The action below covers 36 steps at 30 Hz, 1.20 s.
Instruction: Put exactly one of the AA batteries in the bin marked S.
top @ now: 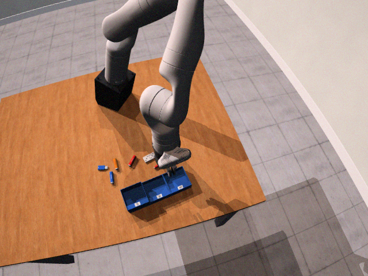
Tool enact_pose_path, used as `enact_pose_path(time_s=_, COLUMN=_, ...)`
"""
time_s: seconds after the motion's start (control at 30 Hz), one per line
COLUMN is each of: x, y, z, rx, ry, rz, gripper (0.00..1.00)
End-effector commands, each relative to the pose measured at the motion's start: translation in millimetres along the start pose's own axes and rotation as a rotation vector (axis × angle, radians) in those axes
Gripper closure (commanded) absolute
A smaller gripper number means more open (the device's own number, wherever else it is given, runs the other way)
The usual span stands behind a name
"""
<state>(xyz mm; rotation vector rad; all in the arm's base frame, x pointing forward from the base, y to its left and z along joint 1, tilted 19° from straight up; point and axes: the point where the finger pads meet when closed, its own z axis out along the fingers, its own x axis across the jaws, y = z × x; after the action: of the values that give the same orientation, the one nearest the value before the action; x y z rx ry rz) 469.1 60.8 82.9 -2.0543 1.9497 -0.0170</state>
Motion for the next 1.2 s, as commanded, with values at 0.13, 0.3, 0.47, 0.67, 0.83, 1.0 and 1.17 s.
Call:
enact_pose_path(time_s=0.13, x=-9.6, y=-9.7, z=-49.0, rx=0.03, ry=-0.014, rz=-0.011, gripper=0.69)
enact_pose_path(time_s=0.3, x=-9.0, y=-8.5, z=-90.6, rx=0.03, ry=-0.014, rz=-0.011, gripper=0.69)
enact_pose_path(time_s=0.47, x=-8.9, y=-8.2, z=-100.0, rx=0.03, ry=-0.014, rz=-0.011, gripper=0.69)
enact_pose_path(time_s=0.67, x=-8.9, y=-8.2, z=-100.1, rx=0.03, ry=-0.014, rz=-0.011, gripper=0.69)
enact_pose_path(time_s=0.83, x=-4.8, y=-2.6, z=-95.4, rx=0.029, ry=-0.015, rz=0.039, gripper=0.4)
enact_pose_path(time_s=1.0, x=15.5, y=25.4, z=-72.2, rx=0.027, ry=-0.018, rz=0.289, gripper=0.4)
enact_pose_path(time_s=1.17, x=35.9, y=53.4, z=-49.0, rx=0.025, ry=-0.022, rz=0.539, gripper=0.4)
